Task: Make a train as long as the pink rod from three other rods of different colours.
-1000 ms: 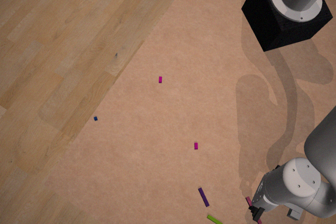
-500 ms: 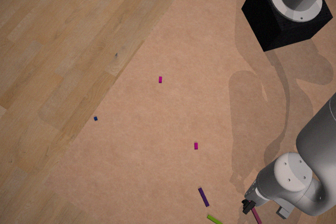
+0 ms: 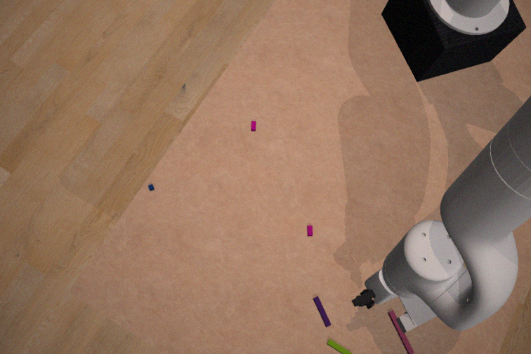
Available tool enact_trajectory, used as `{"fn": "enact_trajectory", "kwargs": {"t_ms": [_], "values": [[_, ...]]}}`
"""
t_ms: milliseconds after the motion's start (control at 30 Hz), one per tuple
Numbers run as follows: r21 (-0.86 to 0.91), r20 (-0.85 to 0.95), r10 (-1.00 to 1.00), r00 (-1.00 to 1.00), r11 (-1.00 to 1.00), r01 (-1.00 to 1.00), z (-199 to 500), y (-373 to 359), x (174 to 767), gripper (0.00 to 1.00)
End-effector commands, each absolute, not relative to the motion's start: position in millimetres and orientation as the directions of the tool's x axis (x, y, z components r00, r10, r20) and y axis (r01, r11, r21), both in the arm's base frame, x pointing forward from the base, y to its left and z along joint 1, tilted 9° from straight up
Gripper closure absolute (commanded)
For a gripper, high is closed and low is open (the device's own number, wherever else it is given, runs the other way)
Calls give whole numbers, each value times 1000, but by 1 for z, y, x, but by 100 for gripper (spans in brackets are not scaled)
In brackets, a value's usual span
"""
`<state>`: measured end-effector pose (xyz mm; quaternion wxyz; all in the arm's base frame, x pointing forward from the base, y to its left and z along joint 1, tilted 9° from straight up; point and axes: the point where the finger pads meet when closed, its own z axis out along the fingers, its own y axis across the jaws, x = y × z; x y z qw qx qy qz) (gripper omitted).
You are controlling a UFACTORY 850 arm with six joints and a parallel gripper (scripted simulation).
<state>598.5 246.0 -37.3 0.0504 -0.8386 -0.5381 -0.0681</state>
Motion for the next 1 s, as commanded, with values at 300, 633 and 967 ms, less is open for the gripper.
{"fn": "enact_trajectory", "kwargs": {"t_ms": [300, 633, 967], "values": [[-89, 155, 632, 759, -756, 648, -43, 207, 597, 0], [-134, 128, 393, 910, -903, 409, -47, 182, 594, 0], [-170, 87, 108, 990, -978, 122, -51, 155, 590, 0]]}}
